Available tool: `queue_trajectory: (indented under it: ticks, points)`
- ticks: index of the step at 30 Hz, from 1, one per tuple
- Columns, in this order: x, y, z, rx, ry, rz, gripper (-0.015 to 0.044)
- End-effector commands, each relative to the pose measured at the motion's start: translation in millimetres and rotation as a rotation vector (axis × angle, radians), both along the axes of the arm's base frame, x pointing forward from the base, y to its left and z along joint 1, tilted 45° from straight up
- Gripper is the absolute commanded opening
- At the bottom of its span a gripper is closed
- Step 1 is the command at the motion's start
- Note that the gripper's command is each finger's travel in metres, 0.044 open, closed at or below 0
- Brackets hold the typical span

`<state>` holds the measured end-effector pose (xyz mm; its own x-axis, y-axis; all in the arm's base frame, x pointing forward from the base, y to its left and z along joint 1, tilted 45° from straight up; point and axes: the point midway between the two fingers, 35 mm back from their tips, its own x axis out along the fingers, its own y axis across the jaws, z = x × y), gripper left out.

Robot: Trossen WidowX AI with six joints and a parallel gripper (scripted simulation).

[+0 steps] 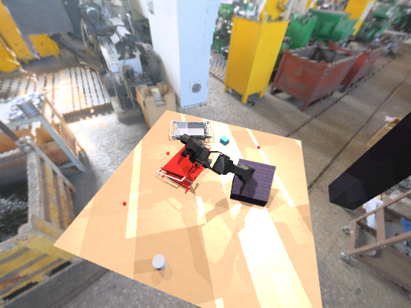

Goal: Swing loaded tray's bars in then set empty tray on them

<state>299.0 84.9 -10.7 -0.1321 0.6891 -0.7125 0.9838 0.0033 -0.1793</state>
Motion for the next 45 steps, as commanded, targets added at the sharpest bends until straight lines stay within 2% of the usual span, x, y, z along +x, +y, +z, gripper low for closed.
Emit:
queue_trajectory:
  ticks: [1, 45]
  points:
    - [-5.3, 4.5, -1.8, 0.003, 0.016, 0.012, 0.0000]
    - [-10.2, 9.8, -7.0, 0.003, 0.016, 0.012, 0.0000]
